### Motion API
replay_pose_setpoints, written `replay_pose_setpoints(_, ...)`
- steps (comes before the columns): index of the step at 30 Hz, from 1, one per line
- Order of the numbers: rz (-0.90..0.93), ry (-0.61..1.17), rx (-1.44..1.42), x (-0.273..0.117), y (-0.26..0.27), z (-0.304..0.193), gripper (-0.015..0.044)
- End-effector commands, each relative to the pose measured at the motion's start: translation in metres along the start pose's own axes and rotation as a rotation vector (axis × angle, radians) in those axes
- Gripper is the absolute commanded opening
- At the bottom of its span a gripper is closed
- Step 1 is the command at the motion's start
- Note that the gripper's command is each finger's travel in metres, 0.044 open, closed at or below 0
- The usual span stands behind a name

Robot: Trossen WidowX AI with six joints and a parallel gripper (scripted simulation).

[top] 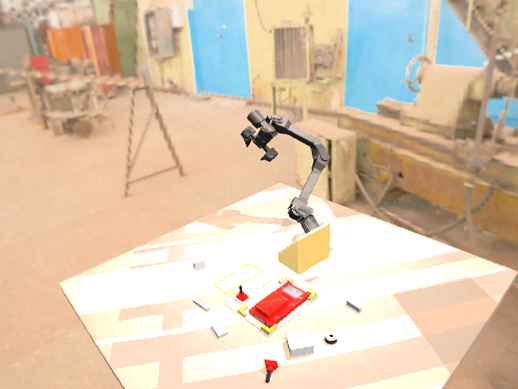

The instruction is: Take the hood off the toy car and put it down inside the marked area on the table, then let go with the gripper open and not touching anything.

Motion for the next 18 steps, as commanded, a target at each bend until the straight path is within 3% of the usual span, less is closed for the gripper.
replay_pose_setpoints(1,0.002,0.006,-0.001,0.0,0.001,-0.001,0.044)
replay_pose_setpoints(10,0.063,0.222,-0.288,0.011,0.058,-0.088,0.044)
replay_pose_setpoints(18,0.087,0.368,-0.476,0.01,0.075,-0.152,0.044)
Point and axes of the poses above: the point midway between the two fingers, 35 mm back from their tips, its own x axis out along the fingers, its own y axis across the jaws, z = x × y, the point moved 9 cm from there along -x, back along the fingers, and after that the axes turned 15 degrees about -x, right-handed, at the moved point
